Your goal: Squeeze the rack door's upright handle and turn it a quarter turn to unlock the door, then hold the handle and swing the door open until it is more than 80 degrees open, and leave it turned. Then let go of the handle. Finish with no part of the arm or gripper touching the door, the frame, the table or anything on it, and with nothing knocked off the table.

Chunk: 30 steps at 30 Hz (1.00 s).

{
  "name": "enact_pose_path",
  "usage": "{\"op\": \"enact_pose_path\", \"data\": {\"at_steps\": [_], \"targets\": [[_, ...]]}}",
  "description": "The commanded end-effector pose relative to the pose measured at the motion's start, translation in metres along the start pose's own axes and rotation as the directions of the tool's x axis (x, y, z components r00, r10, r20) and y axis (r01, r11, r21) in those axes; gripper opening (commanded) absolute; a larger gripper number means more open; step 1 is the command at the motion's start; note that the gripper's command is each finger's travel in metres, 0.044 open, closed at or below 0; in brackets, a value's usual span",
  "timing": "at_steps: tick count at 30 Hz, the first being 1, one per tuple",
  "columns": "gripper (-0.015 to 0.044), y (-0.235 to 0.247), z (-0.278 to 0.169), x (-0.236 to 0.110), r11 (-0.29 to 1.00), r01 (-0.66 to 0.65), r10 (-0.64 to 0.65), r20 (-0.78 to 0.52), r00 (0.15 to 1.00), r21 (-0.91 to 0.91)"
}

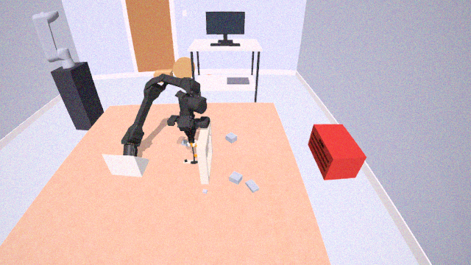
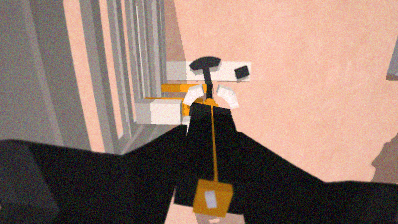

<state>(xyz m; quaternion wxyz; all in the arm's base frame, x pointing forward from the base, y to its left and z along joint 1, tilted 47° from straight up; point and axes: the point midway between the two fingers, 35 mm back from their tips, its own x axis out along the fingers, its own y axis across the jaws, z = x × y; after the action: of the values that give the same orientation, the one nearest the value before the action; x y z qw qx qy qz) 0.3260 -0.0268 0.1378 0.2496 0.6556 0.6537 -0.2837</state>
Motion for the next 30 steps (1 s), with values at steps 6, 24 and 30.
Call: {"op": "enact_pose_path", "data": {"at_steps": [6,24,30], "targets": [[0.0073,-0.0002,0.0002,0.0,1.0,0.002,-0.002,0.002,1.0,0.003],[0.0014,-0.0043,0.0031,-0.0001,0.995,0.005,-0.005,0.001,1.0,-0.1],[0.0014,-0.0092,0.0066,-0.0002,0.977,0.007,-0.008,-0.001,1.0,-0.212]]}}
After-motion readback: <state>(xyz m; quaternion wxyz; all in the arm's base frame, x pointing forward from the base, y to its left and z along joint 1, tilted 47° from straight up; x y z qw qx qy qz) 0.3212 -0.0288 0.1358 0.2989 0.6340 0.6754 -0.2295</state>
